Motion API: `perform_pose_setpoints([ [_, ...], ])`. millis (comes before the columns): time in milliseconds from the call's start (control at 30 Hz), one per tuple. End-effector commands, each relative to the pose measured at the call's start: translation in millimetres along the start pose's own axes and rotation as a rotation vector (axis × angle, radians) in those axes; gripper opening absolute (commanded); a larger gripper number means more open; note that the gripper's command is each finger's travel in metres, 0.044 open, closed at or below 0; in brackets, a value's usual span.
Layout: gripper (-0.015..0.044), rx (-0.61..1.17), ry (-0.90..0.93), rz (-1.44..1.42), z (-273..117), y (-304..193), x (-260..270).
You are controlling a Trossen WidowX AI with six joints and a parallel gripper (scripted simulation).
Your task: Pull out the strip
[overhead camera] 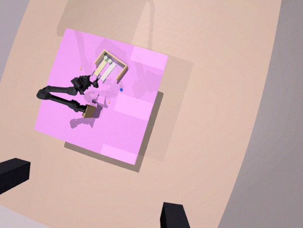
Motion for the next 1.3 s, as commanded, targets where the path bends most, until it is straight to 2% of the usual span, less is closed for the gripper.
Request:
perform_pose_setpoints([
  [0,0.04,0.003,0.006,-0.004,0,0,0],
  [33,0.04,0.003,0.006,-0.004,0,0,0],
  [133,0.0321,0.053,-0.004,0.015,11,7,2],
  [533,0.0006,0.488,-0.115,0.139,105,33,47],
  [733,0.0,0.71,-0.183,0.185,145,26,82],
  [1000,0.0,0.904,-0.258,0.213,174,13,114],
  [1267,0.0,0.918,-0.264,0.215,175,12,116],
])
Point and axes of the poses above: the point midway between the two fingers, 35 mm back from their tips, its own z axis out along the fingers, its own x axis across the jaws, y = z × x, the point moved 8 cm from there along -z, back along the fingers, and after that the axes turned 10 degrees about z, right-handed, at the moved point
